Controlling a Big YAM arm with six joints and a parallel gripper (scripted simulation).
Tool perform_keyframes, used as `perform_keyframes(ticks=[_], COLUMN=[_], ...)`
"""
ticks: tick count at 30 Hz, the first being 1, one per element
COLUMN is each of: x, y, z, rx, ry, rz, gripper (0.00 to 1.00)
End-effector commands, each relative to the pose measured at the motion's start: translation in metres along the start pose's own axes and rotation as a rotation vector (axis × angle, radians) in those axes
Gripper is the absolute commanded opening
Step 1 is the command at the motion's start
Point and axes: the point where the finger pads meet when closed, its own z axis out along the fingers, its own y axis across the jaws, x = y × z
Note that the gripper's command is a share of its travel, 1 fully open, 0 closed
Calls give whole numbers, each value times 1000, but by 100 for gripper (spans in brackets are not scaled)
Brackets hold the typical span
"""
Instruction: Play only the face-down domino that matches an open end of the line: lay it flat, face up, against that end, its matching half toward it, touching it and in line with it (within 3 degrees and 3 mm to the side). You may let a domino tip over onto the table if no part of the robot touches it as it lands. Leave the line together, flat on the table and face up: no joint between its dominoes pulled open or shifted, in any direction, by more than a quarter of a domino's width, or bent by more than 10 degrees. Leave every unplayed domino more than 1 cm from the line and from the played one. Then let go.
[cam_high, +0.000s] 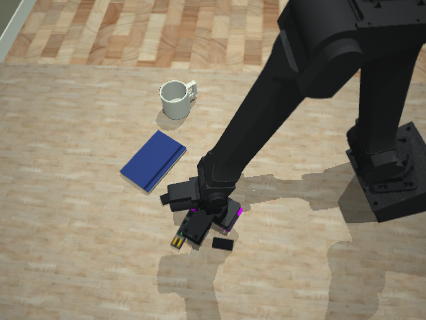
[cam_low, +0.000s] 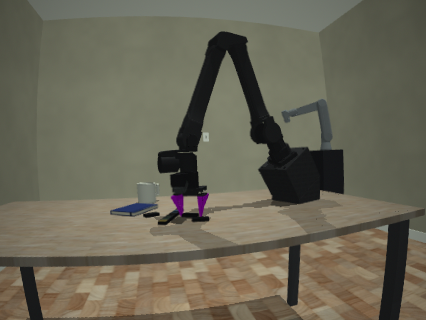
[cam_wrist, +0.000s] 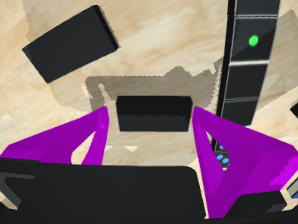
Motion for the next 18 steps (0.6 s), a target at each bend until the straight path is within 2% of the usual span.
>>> perform_keyframes(ticks=[1,12,13,18], x=[-11,-17,-4,-12], y=[-8,-13,-3,-9], z=[-4,-5,-2,-4], rx=[21,32,9,23], ry=[-26,-41,-9,-29], rz=[0,0,0,-1], gripper=[69,69,69,69])
